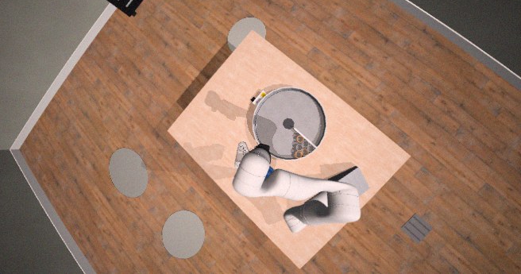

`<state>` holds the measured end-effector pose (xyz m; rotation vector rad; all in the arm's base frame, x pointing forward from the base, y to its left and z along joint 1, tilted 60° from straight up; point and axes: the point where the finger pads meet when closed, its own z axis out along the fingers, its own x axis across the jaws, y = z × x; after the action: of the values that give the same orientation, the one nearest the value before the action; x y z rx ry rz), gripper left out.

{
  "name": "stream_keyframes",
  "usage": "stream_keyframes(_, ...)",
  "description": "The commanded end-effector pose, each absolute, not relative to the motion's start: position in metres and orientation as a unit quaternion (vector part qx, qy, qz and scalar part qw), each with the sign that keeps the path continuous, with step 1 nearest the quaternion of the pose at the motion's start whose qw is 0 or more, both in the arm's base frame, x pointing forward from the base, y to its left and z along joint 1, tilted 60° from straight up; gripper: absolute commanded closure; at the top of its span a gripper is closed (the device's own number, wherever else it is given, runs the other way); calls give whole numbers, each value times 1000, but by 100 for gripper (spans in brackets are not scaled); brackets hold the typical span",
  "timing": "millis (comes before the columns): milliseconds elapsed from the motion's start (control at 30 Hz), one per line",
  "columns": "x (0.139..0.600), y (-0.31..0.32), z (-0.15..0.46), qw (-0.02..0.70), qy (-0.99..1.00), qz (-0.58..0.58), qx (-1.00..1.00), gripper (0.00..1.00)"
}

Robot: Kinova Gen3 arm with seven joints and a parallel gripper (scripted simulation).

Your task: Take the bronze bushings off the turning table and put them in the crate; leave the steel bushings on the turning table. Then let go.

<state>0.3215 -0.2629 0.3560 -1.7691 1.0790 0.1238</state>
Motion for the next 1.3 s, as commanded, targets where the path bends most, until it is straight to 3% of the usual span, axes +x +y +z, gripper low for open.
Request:
stream_keyframes(0, 321, -264, 357, 507, 449, 49, -734, 66)
stream_keyframes(200, 321, -264, 357, 507, 449, 49, -734, 66)
stream_keyframes(367, 318, -266, 356, 486, 538, 118, -678, 66)
stream_keyframes(767, 318, -266, 356, 486, 538, 118, -678, 66)
stream_keyframes(933, 315, -268, 354, 458, 618, 186, -612, 66)
stream_keyframes(1267, 315, -268, 354, 458, 618, 186, -612, 66)
